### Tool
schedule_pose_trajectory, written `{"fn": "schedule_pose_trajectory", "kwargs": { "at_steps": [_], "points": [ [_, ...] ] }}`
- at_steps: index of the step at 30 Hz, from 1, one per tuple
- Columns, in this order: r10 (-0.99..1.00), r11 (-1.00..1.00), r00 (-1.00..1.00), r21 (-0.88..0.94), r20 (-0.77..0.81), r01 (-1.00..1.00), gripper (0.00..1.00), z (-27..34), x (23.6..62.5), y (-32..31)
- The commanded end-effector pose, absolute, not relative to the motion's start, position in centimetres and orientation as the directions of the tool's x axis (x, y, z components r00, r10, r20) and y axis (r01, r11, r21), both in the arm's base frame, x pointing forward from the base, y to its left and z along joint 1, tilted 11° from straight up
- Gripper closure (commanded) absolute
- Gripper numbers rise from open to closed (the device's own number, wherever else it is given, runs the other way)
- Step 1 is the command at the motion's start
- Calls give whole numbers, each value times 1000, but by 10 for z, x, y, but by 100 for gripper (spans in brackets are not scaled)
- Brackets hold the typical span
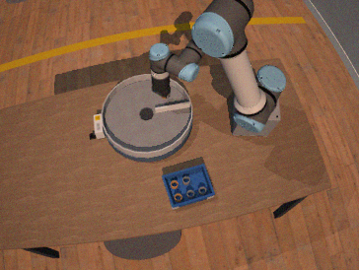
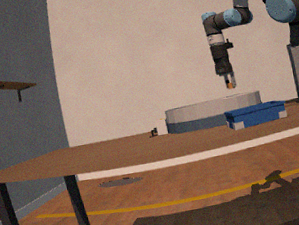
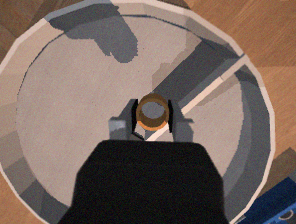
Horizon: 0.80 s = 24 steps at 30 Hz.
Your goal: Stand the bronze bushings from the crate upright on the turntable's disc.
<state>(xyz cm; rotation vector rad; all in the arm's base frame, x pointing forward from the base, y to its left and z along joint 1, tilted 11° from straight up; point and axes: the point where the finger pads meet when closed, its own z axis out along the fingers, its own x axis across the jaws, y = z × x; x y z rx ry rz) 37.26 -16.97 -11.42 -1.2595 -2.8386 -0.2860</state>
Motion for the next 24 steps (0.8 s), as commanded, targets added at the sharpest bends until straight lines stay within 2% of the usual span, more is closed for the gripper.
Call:
{"fn": "schedule_pose_trajectory", "kwargs": {
  "at_steps": [1,24],
  "points": [
    [732,659,-675,158,94,736,100,-118,377,-188],
    [731,659,-676,158,93,735,100,-119,378,-195]
  ]
}}
